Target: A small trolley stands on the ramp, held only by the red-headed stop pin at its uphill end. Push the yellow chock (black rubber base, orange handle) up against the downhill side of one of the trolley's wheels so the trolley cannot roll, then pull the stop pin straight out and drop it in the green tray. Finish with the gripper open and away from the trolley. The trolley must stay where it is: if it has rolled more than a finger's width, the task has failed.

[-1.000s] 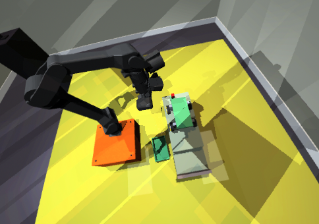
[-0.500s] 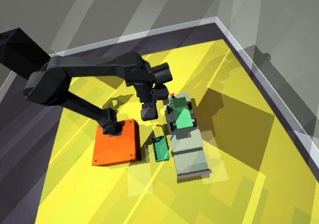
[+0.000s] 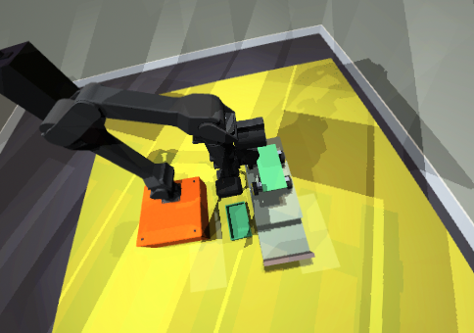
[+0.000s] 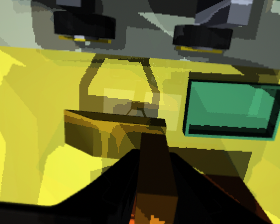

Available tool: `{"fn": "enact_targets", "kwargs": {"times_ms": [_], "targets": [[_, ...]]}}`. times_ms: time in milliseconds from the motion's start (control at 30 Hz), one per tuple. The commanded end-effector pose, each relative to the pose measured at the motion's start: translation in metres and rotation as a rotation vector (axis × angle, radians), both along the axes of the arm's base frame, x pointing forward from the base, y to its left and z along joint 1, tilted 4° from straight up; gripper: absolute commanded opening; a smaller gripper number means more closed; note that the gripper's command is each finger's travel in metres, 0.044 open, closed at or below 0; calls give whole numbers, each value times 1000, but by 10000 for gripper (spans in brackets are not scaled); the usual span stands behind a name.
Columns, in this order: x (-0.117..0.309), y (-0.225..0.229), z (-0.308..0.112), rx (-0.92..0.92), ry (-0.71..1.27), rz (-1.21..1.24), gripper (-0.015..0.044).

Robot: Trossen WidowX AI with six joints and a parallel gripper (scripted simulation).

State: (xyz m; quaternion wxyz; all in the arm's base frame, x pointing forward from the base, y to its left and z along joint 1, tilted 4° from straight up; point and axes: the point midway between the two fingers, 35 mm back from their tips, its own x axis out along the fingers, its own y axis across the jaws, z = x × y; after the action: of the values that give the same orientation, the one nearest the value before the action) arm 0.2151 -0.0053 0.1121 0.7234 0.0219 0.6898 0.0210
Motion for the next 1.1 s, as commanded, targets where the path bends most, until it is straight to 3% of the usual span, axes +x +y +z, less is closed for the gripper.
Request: {"fn": "enact_targets", "kwargs": {"times_ms": [0, 1067], "targets": [[4, -12, -2, 3, -2, 3, 0], [35, -137, -17, -3, -3, 3, 0]]}}
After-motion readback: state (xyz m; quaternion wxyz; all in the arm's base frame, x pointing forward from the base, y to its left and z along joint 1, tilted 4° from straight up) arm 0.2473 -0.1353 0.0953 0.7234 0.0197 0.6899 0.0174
